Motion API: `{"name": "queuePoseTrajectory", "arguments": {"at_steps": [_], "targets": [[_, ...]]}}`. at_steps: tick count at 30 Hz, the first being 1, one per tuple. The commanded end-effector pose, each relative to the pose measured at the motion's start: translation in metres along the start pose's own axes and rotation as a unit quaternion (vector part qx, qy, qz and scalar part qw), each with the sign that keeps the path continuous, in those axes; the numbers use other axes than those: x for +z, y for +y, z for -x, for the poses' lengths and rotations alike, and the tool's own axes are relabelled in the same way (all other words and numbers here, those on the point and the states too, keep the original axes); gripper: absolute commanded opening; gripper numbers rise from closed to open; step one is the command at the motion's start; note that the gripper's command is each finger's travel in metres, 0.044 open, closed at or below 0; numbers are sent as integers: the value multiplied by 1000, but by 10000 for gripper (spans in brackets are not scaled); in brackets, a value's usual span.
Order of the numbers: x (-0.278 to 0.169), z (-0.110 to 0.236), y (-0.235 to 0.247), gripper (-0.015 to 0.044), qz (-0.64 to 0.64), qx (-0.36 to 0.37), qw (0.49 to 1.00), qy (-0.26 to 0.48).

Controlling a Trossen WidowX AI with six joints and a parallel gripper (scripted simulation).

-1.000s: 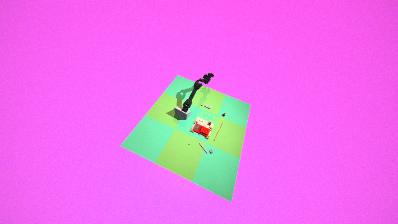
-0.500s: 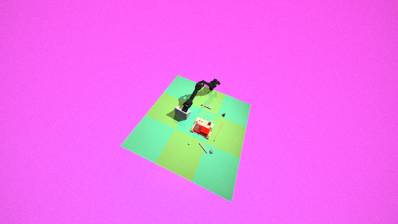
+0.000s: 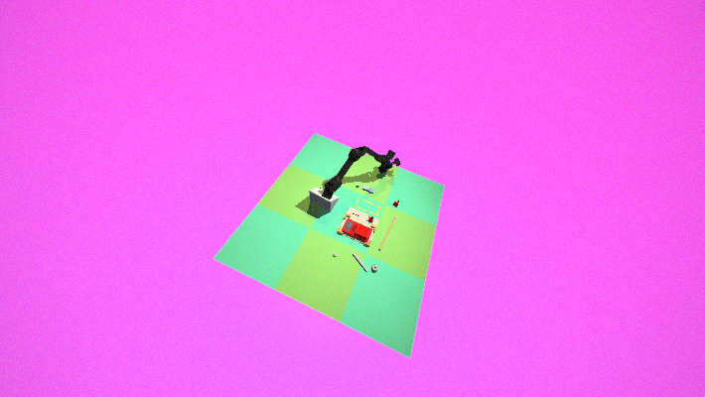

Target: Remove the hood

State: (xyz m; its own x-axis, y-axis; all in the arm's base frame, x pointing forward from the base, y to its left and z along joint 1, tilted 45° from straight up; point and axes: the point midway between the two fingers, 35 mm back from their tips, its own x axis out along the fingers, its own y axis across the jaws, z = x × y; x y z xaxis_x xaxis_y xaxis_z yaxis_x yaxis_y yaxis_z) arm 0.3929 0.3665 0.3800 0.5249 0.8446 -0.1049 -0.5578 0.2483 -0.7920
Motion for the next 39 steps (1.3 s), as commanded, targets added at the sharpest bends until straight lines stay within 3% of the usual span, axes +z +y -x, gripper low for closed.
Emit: {"name": "queuePoseTrajectory", "arguments": {"at_steps": [1,9,22,39], "targets": [[-47,5,1,440,-28,14,999,44],[-132,32,-8,440,-105,3,985,138],[-273,93,30,440,-244,54,930,270],[-411,230,109,440,-491,84,772,395]]}}
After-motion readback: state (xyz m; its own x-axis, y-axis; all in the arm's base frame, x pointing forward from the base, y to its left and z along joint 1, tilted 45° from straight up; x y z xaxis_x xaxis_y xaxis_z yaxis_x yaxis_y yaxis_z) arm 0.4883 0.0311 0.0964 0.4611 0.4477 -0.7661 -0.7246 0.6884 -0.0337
